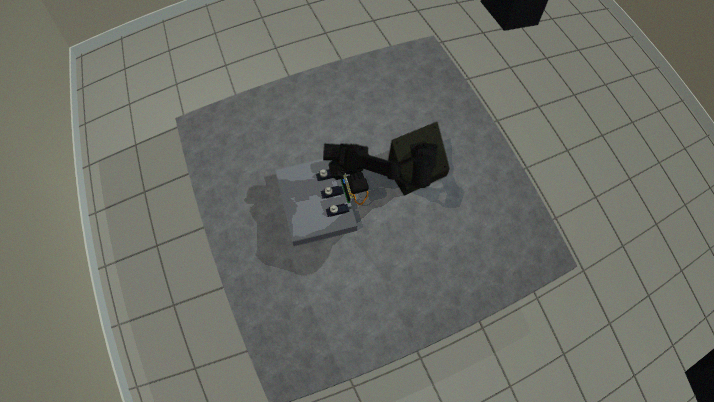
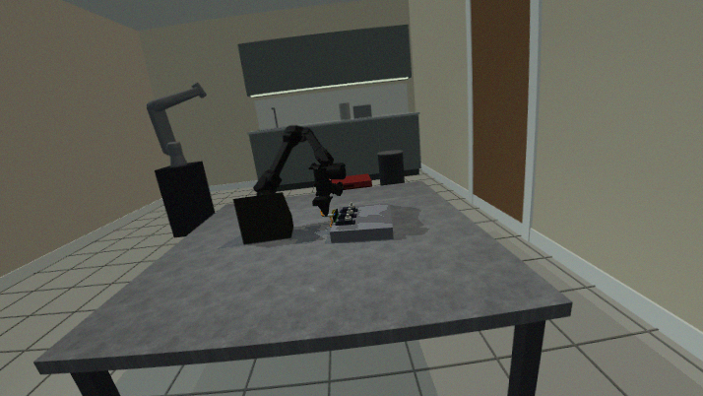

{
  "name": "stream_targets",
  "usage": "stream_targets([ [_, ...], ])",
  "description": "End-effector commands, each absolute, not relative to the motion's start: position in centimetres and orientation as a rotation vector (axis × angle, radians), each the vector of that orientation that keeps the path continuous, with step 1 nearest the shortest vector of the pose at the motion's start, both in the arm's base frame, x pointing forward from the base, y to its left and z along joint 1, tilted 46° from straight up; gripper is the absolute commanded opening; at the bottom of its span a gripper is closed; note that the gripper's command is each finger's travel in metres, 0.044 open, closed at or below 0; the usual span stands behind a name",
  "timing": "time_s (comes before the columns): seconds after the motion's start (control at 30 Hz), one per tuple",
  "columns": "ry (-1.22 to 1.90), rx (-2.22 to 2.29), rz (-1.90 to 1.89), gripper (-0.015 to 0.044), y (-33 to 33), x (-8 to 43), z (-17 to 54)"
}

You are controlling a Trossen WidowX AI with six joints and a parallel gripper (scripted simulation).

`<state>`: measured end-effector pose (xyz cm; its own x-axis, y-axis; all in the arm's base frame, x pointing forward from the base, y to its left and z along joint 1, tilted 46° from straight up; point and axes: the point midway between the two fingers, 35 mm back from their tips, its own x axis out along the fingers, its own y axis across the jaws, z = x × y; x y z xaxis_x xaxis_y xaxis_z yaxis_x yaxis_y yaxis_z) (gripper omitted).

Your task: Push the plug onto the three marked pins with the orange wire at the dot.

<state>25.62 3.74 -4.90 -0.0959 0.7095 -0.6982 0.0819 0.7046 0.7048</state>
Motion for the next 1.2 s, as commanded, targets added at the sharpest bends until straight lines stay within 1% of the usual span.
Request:
stream_targets([
  [0.0, 1.602, 0.668, 0.595, 0.0, 3.7, 26.0, -5.0],
  [0.27, 1.601, 0.668, 0.596, 0.0, 3.7, 26.5, -5.1],
  [0.57, 1.602, 0.668, 0.595, 0.0236, 3.8, 26.2, -4.9],
  [0.77, 1.602, 0.667, 0.593, 0.0394, -0.1, 26.7, -1.1],
  [0.83, 1.602, 0.667, 0.594, 0.044, -0.4, 26.7, -0.9],
  [1.17, 1.602, 0.667, 0.594, 0.044, -0.4, 26.7, -0.9],
])
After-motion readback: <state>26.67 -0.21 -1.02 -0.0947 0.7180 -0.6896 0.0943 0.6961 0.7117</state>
